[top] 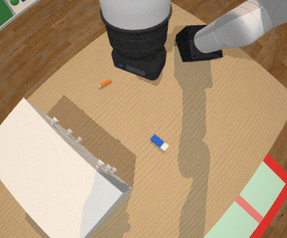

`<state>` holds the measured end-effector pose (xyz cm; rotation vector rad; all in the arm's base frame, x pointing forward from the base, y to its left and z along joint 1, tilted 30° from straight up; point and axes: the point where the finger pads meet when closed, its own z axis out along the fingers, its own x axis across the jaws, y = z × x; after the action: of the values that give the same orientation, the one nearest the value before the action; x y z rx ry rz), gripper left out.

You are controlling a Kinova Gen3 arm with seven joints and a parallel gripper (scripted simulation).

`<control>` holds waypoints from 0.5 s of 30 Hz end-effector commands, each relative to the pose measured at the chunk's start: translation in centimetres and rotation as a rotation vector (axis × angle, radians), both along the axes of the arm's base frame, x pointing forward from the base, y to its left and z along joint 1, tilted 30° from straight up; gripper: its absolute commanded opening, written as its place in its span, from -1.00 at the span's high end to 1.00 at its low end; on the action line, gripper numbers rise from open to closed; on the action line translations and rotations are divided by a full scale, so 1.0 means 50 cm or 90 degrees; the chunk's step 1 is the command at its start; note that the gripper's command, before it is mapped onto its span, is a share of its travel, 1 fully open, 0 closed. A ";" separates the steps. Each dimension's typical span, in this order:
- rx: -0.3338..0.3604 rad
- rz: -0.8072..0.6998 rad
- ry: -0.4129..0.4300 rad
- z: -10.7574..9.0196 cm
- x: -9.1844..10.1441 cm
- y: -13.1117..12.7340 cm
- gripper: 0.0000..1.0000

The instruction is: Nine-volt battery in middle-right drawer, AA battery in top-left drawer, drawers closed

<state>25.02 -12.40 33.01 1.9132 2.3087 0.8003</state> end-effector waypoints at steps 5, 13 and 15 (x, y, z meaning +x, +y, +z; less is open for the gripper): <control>0.009 -0.038 0.015 0.010 0.003 0.009 1.00; 0.031 -0.093 0.036 0.023 0.008 0.024 1.00; 0.035 -0.102 0.039 0.025 0.008 0.027 1.00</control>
<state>25.42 -11.07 34.15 2.1336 2.1599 0.8121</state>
